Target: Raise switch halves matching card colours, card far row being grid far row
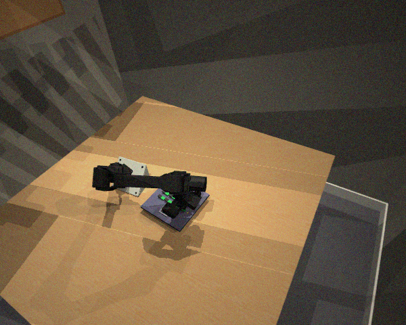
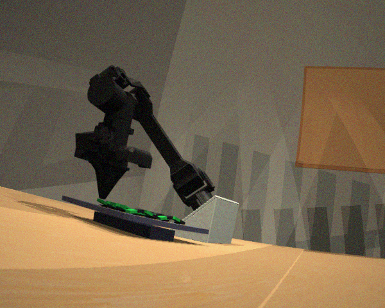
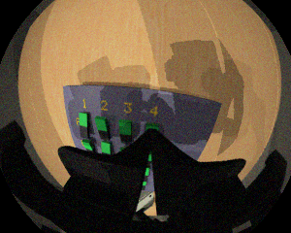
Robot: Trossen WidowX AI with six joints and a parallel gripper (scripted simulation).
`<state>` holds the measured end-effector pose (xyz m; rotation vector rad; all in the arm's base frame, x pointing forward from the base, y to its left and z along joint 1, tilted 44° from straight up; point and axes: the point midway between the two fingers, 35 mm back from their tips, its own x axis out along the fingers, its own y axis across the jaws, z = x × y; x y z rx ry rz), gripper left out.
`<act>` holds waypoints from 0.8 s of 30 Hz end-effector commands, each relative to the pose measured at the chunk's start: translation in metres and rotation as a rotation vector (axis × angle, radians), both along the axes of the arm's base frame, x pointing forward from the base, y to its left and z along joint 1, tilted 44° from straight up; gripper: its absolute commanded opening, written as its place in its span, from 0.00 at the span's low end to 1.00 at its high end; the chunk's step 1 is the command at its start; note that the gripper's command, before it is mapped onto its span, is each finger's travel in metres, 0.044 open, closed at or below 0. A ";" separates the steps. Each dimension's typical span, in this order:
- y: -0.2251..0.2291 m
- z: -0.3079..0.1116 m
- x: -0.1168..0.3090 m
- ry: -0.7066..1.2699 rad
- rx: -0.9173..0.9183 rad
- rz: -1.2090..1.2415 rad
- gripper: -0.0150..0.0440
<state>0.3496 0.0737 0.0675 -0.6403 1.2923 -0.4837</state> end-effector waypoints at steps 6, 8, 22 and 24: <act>-0.001 -0.002 0.000 0.003 -0.005 0.003 0.25; -0.002 -0.002 0.000 0.003 -0.005 0.003 0.25; -0.003 -0.003 0.001 0.003 -0.005 0.003 0.25; -0.003 -0.003 0.001 0.003 -0.005 0.003 0.25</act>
